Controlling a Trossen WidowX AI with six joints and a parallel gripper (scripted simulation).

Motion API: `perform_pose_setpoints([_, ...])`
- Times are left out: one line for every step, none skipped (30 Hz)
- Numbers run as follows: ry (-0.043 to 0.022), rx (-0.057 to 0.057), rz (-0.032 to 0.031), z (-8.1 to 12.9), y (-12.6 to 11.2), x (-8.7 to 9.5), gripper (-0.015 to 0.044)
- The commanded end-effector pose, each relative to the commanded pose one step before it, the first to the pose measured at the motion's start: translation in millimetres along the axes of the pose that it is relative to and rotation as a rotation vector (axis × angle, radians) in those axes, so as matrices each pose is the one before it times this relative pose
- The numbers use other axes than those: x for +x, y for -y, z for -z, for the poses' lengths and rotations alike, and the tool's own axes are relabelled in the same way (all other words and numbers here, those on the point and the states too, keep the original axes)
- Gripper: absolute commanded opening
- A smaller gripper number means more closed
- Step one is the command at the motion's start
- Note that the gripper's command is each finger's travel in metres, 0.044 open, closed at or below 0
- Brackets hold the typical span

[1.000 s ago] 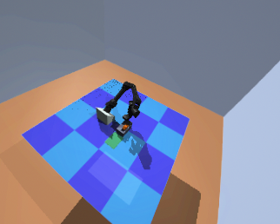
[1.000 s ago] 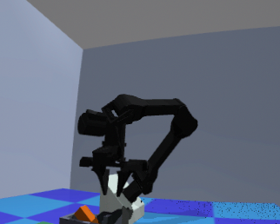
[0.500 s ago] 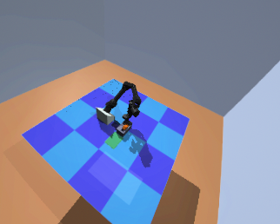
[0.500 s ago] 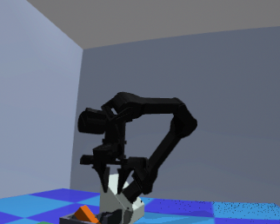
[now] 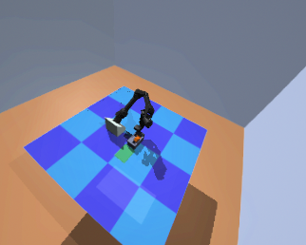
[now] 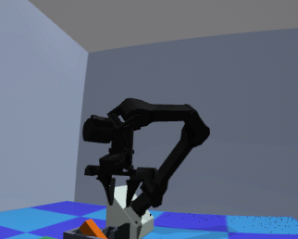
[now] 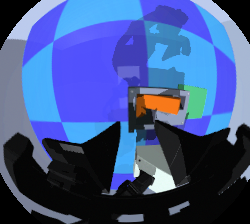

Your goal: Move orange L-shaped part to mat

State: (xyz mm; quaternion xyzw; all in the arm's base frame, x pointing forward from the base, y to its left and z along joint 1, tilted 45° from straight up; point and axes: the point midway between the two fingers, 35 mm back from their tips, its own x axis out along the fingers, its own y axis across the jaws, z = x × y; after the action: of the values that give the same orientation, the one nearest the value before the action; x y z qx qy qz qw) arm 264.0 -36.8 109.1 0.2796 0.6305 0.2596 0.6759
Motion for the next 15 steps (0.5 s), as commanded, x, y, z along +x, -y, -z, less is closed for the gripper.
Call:
perform_pose_setpoints([0.00054, -0.1113, 0.00249, -1.55, 6.08, -0.68, 0.0280])
perform_pose_setpoints([-0.00033, -0.0678, 0.00040, -0.33, 3.27, -0.27, 0.0280])
perform_pose_setpoints([-0.00043, -0.0806, 0.00039, -0.08, 3.91, -0.30, 0.0280])
perform_pose_setpoints([-0.00050, -0.0875, 0.00033, 0.32, 4.25, -0.31, 0.0280])
perform_pose_setpoints([-0.00052, -0.0890, 0.00022, 0.76, 4.28, -0.30, 0.0280])
perform_pose_setpoints([-0.00052, -0.0891, 0.00011, 1.21, 4.19, -0.28, 0.0280])
perform_pose_setpoints([-0.00050, -0.0892, 0.00000, 1.64, 4.05, -0.26, 0.0280])
perform_pose_setpoints([-0.00047, -0.0892, -0.00010, 2.06, 3.87, -0.24, 0.0280])
perform_pose_setpoints([-0.00042, -0.0892, -0.00020, 2.46, 3.65, -0.22, 0.0280])
perform_pose_setpoints([-0.00035, -0.0892, -0.00029, 2.83, 3.38, -0.20, 0.0280])
perform_pose_setpoints([-0.00028, -0.0892, -0.00036, 3.17, 3.08, -0.17, 0.0280])
perform_pose_setpoints([-0.00019, -0.0893, -0.00042, 3.48, 2.74, -0.15, 0.0280])
perform_pose_setpoints([-0.00009, -0.0893, -0.00047, 3.76, 2.37, -0.13, 0.0280])
perform_pose_setpoints([0.00001, -0.0893, -0.00051, 3.99, 1.97, -0.11, 0.0280])
perform_pose_setpoints([0.00012, -0.0893, -0.00052, 4.18, 1.55, -0.08, 0.0280])
